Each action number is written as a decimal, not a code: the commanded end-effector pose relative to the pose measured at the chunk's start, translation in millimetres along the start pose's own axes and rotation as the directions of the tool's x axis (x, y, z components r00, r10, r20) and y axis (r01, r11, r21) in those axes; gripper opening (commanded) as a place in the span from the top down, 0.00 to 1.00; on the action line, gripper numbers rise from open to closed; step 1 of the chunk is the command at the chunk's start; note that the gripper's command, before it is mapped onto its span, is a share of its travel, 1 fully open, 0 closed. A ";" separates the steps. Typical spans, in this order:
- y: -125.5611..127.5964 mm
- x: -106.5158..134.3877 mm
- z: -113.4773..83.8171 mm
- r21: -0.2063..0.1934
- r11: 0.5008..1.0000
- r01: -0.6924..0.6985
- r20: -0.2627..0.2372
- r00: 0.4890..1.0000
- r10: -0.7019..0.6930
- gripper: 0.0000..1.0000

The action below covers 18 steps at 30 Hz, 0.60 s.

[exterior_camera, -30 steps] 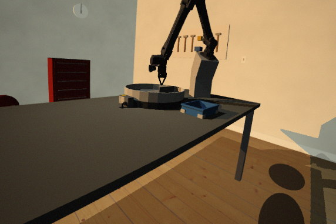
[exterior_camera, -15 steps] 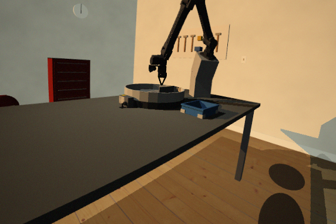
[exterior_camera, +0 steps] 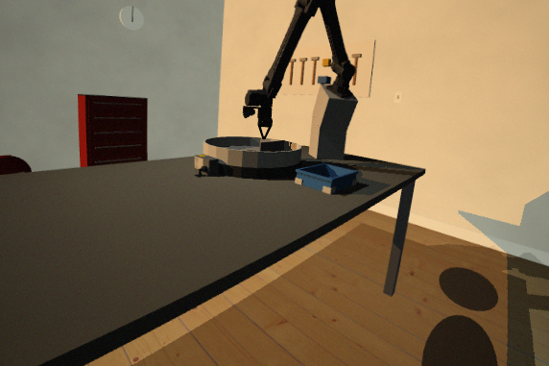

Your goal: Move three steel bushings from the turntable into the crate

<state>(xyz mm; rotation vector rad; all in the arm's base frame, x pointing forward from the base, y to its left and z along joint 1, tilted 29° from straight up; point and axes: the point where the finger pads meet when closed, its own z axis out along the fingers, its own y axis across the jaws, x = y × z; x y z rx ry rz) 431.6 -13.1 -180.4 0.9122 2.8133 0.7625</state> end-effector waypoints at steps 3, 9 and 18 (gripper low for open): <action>4.2 -2.6 11.5 0.001 1.000 0.005 0.003 1.000 -0.005 0.88; 4.0 -2.3 22.3 0.001 1.000 0.005 0.002 1.000 -0.005 0.88; 1.4 -3.9 27.7 0.001 1.000 -0.003 0.005 1.000 0.003 0.88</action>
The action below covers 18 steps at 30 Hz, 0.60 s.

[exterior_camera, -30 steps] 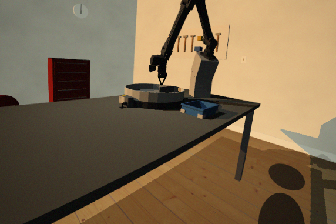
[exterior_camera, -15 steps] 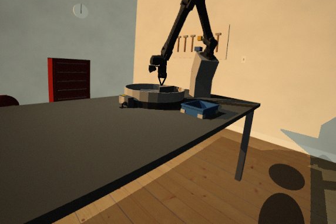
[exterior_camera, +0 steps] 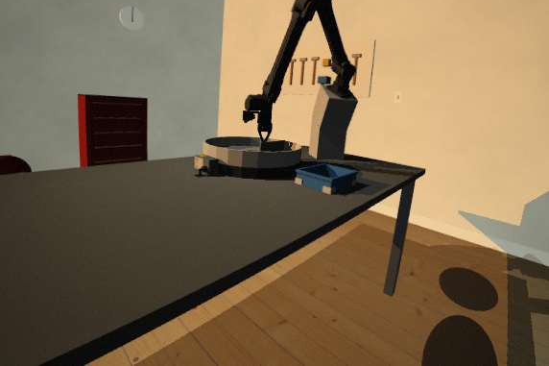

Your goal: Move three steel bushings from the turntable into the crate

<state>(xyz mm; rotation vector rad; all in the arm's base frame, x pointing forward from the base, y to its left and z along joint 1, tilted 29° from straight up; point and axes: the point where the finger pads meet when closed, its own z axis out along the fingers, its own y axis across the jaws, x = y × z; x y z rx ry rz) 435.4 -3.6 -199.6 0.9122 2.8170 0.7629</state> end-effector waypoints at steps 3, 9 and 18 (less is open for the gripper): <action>1.9 -2.2 4.6 0.002 1.000 -0.003 0.002 1.000 0.003 0.88; 1.9 -2.1 4.4 0.002 1.000 -0.002 0.002 1.000 0.002 0.88; 1.9 -2.1 4.4 0.002 1.000 -0.002 0.002 1.000 0.002 0.88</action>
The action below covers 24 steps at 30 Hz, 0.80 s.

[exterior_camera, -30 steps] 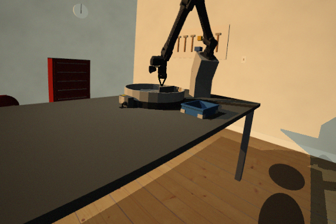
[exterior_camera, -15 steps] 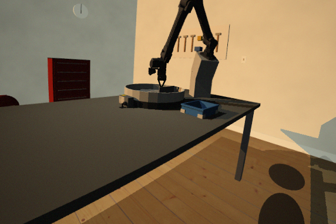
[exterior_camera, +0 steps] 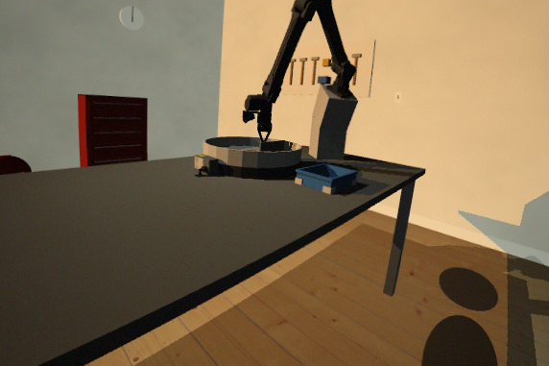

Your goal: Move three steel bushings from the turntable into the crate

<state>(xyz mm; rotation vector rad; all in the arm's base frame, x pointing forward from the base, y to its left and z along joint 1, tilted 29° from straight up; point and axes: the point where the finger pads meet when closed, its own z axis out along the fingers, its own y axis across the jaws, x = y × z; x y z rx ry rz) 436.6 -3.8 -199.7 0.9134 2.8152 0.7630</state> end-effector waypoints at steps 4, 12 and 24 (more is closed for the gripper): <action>1.5 -1.0 4.1 0.003 1.000 -0.002 0.000 1.000 0.002 0.88; 1.5 -1.0 4.1 0.003 1.000 -0.002 0.000 1.000 0.002 0.88; 3.9 -1.8 13.2 0.001 1.000 0.005 0.003 1.000 -0.005 0.88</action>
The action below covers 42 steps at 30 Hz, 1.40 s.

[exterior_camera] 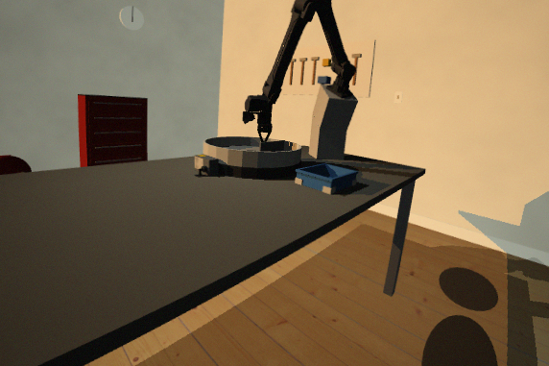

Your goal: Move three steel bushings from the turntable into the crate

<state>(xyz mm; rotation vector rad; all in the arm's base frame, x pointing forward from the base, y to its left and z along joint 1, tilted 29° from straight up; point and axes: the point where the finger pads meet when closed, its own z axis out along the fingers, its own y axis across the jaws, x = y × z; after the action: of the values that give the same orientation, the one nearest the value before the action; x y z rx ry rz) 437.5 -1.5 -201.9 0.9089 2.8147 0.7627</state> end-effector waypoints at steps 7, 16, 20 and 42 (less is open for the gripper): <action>-3.2 -9.8 7.4 -0.002 1.000 -0.021 0.016 1.000 0.021 0.88; -0.6 -10.9 4.6 -0.005 1.000 -0.015 0.021 1.000 0.015 0.88; -0.6 -10.9 4.6 -0.005 1.000 -0.015 0.021 1.000 0.015 0.88; -0.6 -10.9 4.6 -0.005 1.000 -0.015 0.021 1.000 0.015 0.88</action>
<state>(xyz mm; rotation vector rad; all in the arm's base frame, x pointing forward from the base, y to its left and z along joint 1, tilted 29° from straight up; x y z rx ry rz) 438.7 2.5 -211.0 0.9106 2.8200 0.7622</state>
